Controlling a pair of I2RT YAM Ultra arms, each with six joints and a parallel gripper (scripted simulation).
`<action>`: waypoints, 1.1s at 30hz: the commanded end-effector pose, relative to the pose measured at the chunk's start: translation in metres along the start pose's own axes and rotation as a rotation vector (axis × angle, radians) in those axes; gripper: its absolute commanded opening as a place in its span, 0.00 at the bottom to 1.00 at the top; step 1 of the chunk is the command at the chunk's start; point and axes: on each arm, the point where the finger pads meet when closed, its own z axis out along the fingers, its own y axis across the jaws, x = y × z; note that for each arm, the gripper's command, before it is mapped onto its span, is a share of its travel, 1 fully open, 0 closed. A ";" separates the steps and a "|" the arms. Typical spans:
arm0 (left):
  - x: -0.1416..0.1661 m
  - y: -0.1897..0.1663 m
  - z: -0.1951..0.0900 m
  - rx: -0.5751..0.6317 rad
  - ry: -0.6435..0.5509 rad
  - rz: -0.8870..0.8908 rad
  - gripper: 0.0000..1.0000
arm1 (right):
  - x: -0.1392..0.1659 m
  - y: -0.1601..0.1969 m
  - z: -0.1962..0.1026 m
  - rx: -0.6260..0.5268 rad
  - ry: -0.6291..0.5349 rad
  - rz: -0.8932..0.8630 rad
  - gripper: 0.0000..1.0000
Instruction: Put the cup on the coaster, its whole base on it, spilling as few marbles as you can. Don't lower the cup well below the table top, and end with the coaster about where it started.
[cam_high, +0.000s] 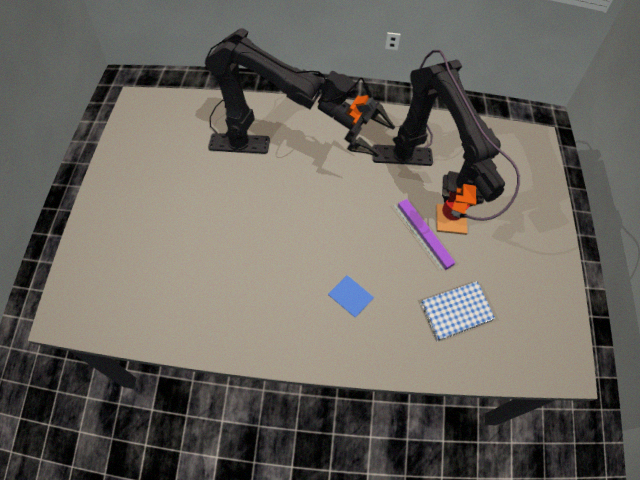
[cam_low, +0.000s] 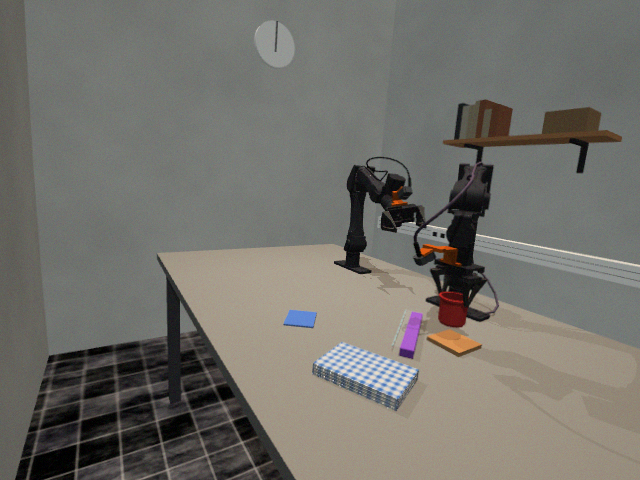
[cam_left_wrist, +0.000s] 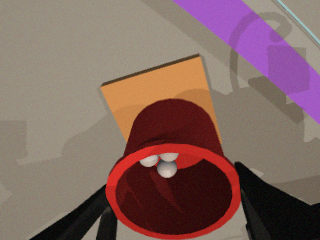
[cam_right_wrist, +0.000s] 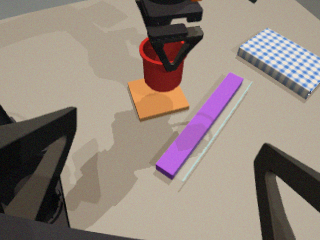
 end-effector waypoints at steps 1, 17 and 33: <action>0.004 0.009 -0.004 0.000 -0.065 0.036 0.00 | -0.031 0.015 0.002 -0.031 -0.073 -0.009 1.00; -0.001 0.011 -0.008 -0.006 -0.074 0.020 0.00 | -0.027 0.011 0.000 -0.023 -0.059 -0.003 1.00; 0.007 0.011 0.023 0.007 -0.056 0.016 0.00 | -0.027 0.011 0.000 -0.023 -0.059 -0.003 1.00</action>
